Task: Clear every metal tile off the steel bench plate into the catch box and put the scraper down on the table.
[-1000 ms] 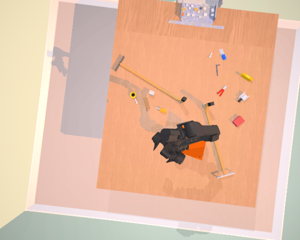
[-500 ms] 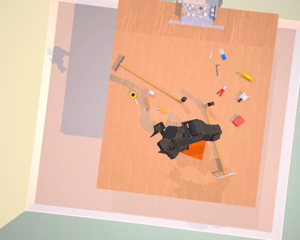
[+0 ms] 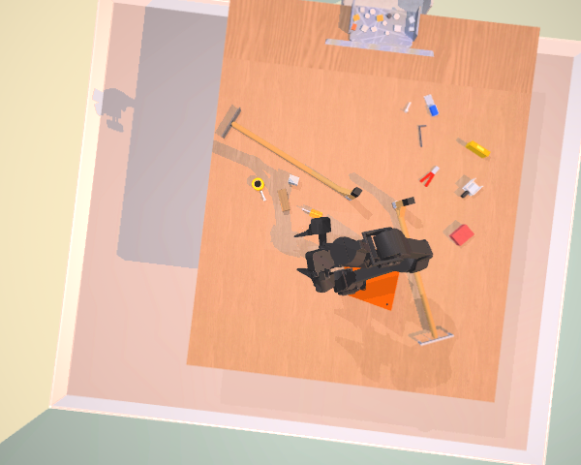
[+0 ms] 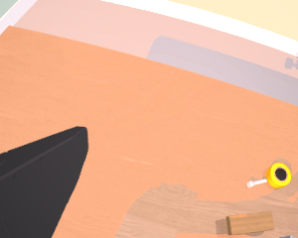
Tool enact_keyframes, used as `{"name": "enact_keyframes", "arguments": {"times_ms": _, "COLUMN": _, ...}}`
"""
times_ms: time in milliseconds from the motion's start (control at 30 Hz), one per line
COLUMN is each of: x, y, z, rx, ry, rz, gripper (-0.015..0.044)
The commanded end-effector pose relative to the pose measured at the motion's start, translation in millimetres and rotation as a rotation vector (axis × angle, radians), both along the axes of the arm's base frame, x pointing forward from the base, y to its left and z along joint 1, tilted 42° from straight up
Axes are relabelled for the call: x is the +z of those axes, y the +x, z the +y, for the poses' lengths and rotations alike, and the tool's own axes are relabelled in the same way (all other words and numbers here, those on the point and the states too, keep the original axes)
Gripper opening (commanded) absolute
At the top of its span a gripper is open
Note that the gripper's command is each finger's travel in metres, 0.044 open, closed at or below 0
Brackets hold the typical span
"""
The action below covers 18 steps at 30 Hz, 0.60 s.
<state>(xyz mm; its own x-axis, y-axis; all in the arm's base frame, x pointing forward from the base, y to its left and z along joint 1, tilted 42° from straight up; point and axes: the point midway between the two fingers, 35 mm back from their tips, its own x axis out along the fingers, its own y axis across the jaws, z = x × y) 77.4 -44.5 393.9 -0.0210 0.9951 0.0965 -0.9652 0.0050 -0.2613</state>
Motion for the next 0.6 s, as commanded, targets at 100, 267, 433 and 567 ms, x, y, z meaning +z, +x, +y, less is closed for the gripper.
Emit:
{"name": "enact_keyframes", "arguments": {"times_ms": 100, "x": 8, "y": 31, "z": -13, "rx": -0.154, "ry": 0.074, "rz": 0.118, "gripper": 0.0440}}
{"name": "enact_keyframes", "arguments": {"times_ms": 267, "x": 12, "y": 53, "z": -23, "rx": -0.265, "ry": 0.121, "rz": 0.204, "gripper": 0.0440}}
{"name": "enact_keyframes", "arguments": {"times_ms": 433, "x": 13, "y": 73, "z": -35, "rx": -0.372, "ry": 0.170, "rz": 0.295, "gripper": 0.0440}}
{"name": "enact_keyframes", "arguments": {"times_ms": 567, "x": 13, "y": 90, "z": -45, "rx": -0.457, "ry": 0.209, "rz": 0.371, "gripper": 0.0440}}
